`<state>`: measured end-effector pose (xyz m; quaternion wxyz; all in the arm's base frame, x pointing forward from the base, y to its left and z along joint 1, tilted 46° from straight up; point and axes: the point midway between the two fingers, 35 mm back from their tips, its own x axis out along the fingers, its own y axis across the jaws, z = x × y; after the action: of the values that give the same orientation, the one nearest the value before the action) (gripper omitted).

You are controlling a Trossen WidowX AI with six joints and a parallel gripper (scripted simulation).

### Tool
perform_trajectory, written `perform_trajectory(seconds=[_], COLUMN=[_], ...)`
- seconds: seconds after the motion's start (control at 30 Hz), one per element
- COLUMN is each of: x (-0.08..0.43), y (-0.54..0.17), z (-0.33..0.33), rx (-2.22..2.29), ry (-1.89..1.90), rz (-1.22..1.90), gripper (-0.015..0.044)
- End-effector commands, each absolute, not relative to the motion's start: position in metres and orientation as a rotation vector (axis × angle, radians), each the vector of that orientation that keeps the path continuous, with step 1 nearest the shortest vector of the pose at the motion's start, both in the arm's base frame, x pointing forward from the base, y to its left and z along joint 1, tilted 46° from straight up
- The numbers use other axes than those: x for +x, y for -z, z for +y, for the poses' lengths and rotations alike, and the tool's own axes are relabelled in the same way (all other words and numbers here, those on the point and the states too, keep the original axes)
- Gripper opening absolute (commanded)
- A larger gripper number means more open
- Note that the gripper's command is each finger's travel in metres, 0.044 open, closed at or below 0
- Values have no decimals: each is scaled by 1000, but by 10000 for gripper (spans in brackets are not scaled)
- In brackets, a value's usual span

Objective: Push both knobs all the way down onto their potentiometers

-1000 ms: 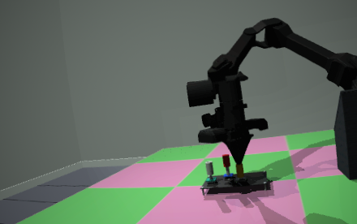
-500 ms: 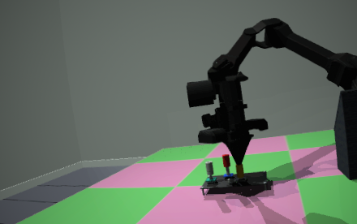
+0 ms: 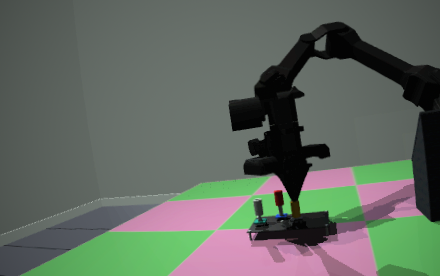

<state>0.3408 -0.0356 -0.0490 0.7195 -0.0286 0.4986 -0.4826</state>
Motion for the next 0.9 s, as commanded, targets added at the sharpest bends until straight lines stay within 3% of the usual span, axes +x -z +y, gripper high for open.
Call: perform_trajectory(seconds=[0.0,0.17,0.43,0.7,0.87], x=[341,341,340,354,362], y=[44,40,43,29,27], z=[-31,-26,-29,-2,-1], rx=[-54,-54,-63,107,243], ry=[1069,1069,1068,1067,1162], rz=[1101,1101,1103,1020,926], gripper=[0,0,210,0,0])
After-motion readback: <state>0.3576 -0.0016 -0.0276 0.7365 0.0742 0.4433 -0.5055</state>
